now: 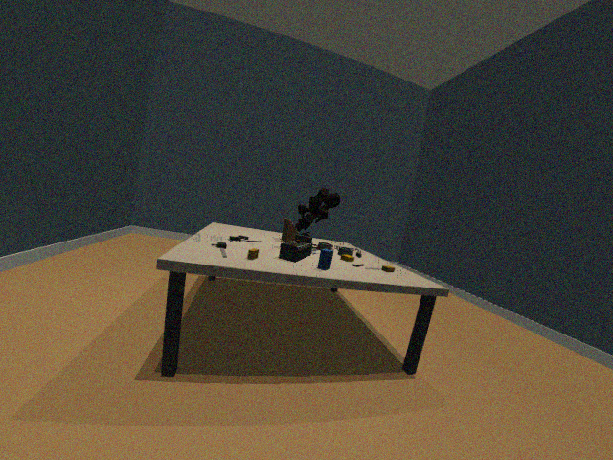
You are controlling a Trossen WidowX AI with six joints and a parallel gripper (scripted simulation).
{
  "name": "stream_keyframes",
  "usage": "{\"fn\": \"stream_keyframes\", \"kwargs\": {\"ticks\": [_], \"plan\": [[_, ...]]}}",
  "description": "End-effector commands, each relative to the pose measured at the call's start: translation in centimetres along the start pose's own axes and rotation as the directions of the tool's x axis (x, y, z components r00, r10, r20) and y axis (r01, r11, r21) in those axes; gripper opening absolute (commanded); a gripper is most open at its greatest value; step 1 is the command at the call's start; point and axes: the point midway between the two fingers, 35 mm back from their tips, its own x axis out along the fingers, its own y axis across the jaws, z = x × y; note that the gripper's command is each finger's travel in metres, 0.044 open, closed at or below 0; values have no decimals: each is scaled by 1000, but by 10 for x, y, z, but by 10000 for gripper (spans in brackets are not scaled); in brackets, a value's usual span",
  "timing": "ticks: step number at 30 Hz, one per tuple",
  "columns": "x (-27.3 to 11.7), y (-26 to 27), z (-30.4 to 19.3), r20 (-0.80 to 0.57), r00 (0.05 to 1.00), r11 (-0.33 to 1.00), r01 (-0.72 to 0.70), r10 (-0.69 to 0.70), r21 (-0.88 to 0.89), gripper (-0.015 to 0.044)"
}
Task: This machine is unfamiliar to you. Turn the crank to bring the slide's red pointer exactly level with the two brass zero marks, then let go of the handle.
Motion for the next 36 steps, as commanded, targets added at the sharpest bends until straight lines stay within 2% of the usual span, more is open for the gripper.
{"fn": "stream_keyframes", "kwargs": {"ticks": [1, 23, 36], "plan": [[9, 0, 16, -18, 999, 998, -35, 34, -47, 440], [75, -26, 90, -88, 962, 910, -272, 258, -311, 440], [115, -25, 54, -88, 961, 909, -276, 261, -312, 440]]}}
